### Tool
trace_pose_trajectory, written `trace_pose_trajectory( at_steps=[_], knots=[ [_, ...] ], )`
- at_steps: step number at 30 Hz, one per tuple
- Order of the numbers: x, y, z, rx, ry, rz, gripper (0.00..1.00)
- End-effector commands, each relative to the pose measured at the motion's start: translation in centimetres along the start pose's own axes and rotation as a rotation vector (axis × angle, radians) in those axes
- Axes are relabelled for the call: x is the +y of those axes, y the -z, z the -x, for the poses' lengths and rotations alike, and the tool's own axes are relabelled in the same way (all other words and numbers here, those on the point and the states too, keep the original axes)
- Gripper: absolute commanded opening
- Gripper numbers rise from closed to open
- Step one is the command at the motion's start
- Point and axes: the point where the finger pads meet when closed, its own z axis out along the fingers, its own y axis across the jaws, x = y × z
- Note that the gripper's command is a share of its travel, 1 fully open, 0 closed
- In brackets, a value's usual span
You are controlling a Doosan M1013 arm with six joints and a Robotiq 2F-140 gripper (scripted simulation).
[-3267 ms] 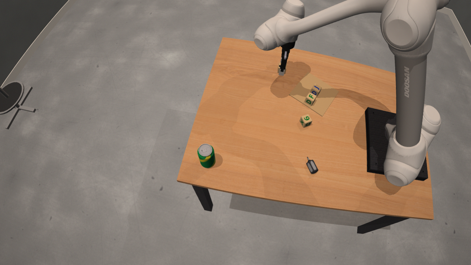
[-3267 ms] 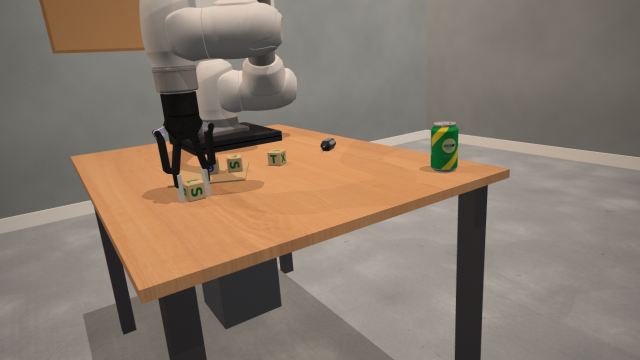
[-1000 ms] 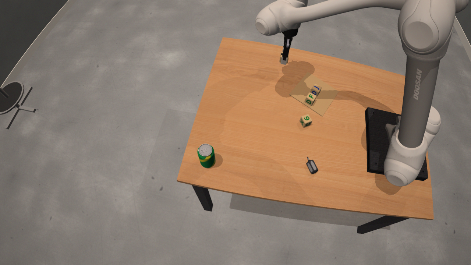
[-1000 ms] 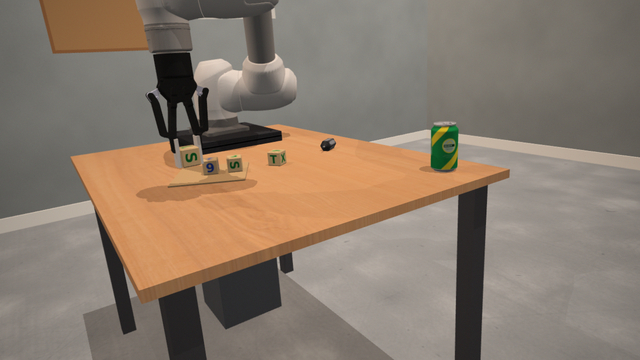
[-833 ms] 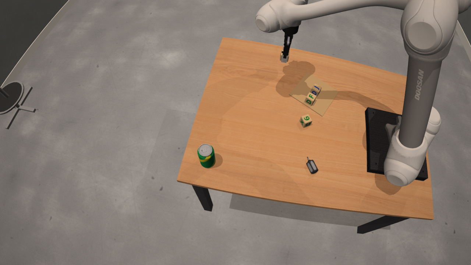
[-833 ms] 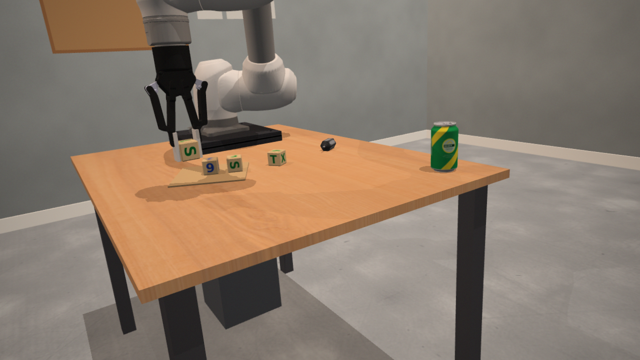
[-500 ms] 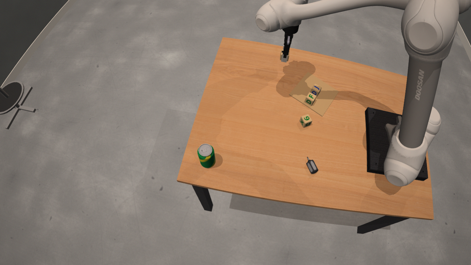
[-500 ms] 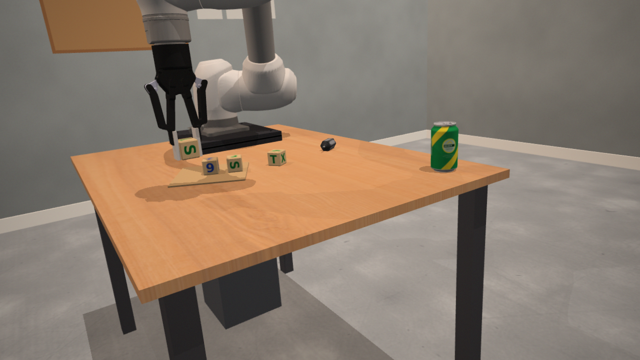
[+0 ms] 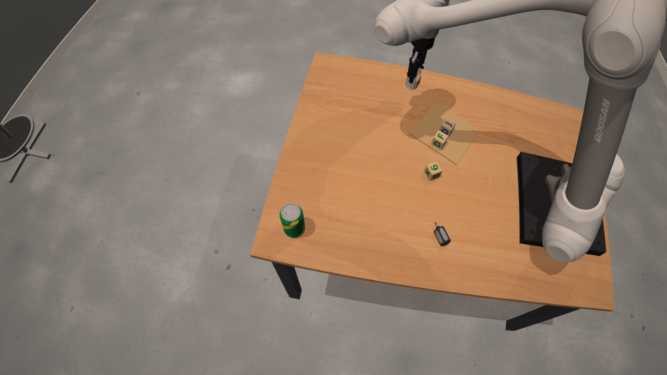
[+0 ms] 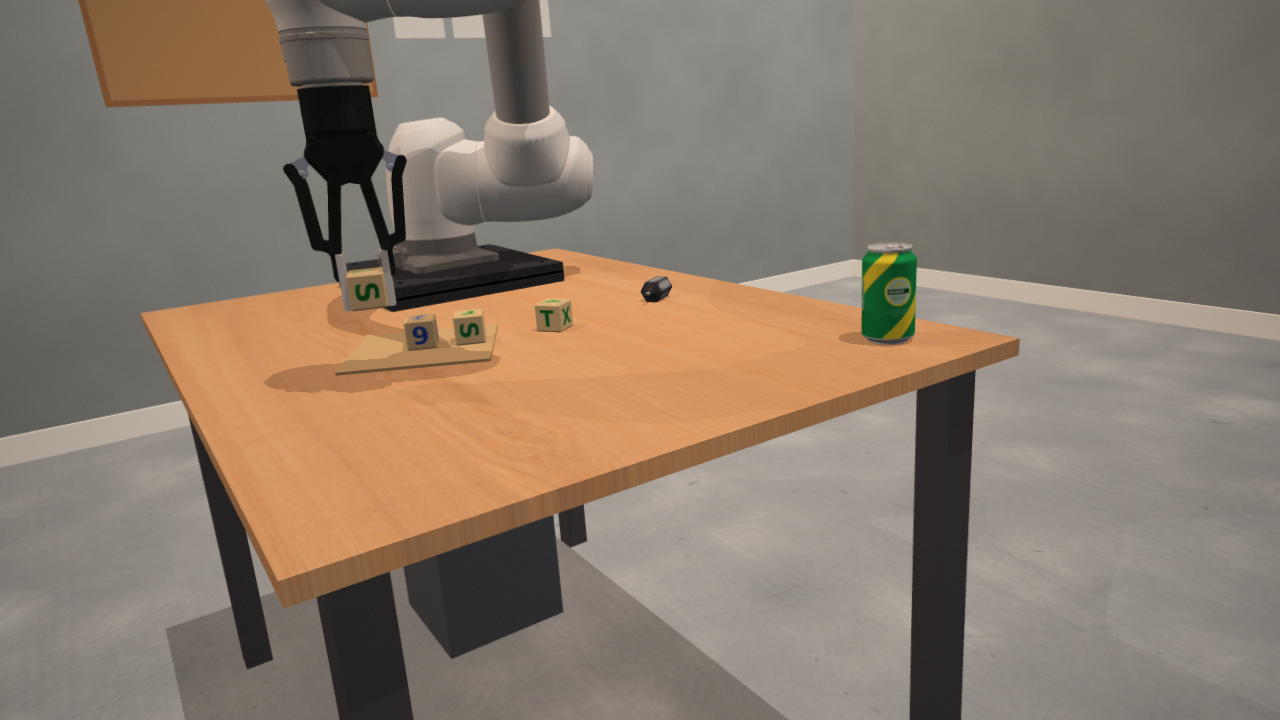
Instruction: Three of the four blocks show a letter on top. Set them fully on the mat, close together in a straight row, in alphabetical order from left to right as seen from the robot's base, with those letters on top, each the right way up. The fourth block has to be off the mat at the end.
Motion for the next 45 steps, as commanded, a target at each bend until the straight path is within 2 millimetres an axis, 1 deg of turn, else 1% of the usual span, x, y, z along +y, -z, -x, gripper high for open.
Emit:
trace_pose_trajectory(
  at_steps=[1, 5, 7, 8, 22, 24, 25, 39, 41, 45],
  knots=[
    [0.3, 0.2, 1.4, 0.002, -0.139, 0.006, 0.31],
    [0.5, 0.4, 2.9, 0.003, -0.28, 0.006, 0.31],
    [0.5, 0.4, 2.9, 0.003, -0.28, 0.006, 0.31],
    [0.7, 0.4, 4.0, 0.003, -0.378, 0.006, 0.31],
    [1.3, 0.5, 9.2, 0.004, -0.852, 0.005, 0.31],
    [1.3, 0.5, 9.2, 0.004, -0.852, 0.005, 0.31],
    [1.4, 0.5, 10.3, 0.005, -0.951, 0.005, 0.31],
    [1.7, 0.3, 15.6, 0.006, -1.425, 0.004, 0.31],
    [1.7, 0.3, 15.6, 0.006, -1.425, 0.004, 0.31],
    [1.7, 0.2, 17.5, 0.006, -1.599, 0.003, 0.31]
  ],
)
